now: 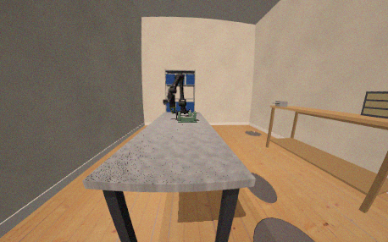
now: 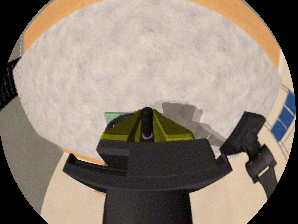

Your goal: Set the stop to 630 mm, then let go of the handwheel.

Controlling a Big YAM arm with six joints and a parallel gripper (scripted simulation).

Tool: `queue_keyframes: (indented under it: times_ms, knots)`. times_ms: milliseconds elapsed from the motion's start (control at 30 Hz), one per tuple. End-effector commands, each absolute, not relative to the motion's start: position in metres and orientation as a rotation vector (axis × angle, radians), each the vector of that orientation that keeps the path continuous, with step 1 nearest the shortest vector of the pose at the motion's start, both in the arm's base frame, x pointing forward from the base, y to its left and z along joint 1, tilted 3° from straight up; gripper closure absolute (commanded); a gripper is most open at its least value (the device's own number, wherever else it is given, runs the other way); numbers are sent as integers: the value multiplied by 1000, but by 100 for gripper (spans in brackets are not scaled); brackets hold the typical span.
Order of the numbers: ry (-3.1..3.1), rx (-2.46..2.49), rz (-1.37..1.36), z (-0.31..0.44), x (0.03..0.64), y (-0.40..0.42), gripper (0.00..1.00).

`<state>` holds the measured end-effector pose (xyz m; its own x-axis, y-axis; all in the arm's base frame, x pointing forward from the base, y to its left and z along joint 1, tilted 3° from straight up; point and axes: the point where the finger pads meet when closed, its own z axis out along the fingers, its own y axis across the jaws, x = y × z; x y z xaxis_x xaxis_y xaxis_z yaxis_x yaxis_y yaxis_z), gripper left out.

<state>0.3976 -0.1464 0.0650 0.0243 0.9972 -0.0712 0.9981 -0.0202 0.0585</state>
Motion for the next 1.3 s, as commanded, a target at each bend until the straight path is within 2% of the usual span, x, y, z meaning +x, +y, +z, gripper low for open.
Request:
queue_keyframes:
  times_ms: [0,867,933,1000,1267]
  knots:
    - [2152,2206,-57,38,387,-153,94]
    - [2142,2216,-56,17,398,-151,94]
    - [2143,2214,-56,16,402,-149,94]
    - [2120,2175,-20,30,430,-153,94]
    - [2123,2175,-14,25,441,-152,94]
